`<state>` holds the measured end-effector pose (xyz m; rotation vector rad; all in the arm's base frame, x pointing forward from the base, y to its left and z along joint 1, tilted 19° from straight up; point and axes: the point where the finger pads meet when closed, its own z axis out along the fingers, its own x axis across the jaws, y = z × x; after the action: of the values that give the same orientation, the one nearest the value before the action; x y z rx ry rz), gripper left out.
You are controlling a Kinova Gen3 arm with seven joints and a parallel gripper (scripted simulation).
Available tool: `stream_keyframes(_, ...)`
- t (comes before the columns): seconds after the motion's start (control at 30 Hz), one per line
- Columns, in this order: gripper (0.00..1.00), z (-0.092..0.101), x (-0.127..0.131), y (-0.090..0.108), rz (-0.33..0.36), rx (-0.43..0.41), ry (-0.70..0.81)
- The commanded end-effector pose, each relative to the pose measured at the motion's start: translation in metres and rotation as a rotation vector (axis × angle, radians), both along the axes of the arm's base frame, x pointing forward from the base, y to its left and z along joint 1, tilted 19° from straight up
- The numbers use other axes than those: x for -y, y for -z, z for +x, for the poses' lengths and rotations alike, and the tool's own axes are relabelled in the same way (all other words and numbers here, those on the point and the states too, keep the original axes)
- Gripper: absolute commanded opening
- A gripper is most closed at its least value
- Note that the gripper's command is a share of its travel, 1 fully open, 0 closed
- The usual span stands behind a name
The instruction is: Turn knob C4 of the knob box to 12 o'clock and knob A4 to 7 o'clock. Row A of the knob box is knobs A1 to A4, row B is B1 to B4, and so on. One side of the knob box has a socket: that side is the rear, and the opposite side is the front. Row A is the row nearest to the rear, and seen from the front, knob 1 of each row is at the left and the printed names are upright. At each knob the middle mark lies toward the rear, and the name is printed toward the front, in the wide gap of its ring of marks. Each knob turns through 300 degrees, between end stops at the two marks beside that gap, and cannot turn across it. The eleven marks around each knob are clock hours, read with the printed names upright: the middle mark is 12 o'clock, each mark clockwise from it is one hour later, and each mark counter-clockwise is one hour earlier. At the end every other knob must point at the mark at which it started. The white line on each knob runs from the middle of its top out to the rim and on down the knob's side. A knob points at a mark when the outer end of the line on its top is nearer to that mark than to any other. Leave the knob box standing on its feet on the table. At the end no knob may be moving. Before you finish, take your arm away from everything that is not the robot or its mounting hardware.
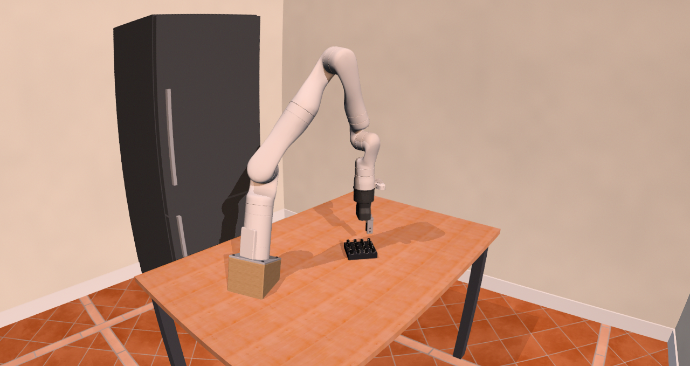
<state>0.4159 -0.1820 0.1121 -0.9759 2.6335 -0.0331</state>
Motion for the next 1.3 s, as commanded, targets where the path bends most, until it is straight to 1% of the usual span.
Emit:
stream_keyframes(0.0,0.46,0.0,0.001,-0.001,-0.002,0.002,0.002)
stream_keyframes(0.53,0.46,0.0,0.002,-0.001,0.001,0.0,0.012)
stream_keyframes(0.7,0.46,-0.002,0.003,0.0,0.011,-0.006,0.04)
stream_keyframes(0.87,0.46,-0.004,0.005,0.002,0.03,-0.016,0.096)
stream_keyframes(1.03,0.46,-0.008,0.008,0.004,0.059,-0.033,0.184)
stream_keyframes(1.1,0.46,-0.008,0.008,0.004,0.059,-0.033,0.184)
stream_keyframes(1.27,0.46,-0.014,0.012,0.007,0.098,-0.055,0.306)
